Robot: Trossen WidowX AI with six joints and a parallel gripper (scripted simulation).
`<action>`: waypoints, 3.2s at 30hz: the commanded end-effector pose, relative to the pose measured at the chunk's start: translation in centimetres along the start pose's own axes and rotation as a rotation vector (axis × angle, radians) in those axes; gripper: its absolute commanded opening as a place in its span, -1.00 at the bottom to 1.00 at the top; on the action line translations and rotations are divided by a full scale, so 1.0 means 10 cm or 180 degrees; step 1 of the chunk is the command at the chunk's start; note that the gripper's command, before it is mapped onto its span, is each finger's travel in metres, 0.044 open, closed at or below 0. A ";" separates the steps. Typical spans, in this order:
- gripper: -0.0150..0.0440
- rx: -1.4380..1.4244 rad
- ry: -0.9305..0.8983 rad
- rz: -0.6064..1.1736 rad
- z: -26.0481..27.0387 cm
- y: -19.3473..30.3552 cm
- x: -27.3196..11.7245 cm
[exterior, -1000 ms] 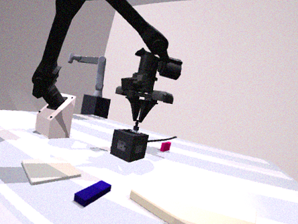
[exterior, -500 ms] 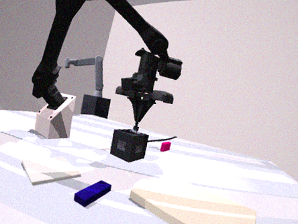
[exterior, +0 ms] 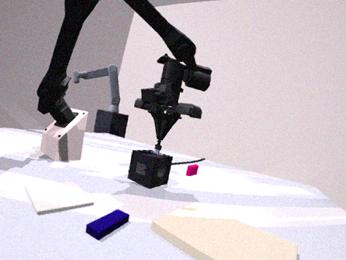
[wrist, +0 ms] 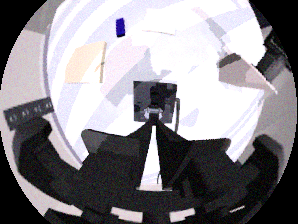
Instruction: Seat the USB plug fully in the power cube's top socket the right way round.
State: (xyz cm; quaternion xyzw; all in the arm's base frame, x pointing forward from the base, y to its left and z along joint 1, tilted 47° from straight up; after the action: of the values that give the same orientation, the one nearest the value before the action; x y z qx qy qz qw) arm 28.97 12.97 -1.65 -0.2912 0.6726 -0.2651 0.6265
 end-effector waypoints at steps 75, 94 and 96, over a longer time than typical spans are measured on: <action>-0.49 -0.3126 -0.0001 0.0003 0.00 0.00 -0.23; -0.49 -0.4709 -0.0002 0.0003 0.00 0.00 -0.23; -0.49 -0.4876 -0.0002 0.0003 0.00 0.00 -0.23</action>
State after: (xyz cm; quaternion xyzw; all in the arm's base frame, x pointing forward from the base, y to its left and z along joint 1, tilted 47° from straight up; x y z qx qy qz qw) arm 29.06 14.62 -0.07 -0.6349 0.6780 0.2518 0.2715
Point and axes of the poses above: the point midway between the two fingers, 35 mm back from their tips, its own x axis out along the fingers, its own z axis across the jaws, y = z × x, the point moved 6 cm from there along -x, back along the fingers, and after that the axes turned 11 degrees about -x, right-handed, at the moved point
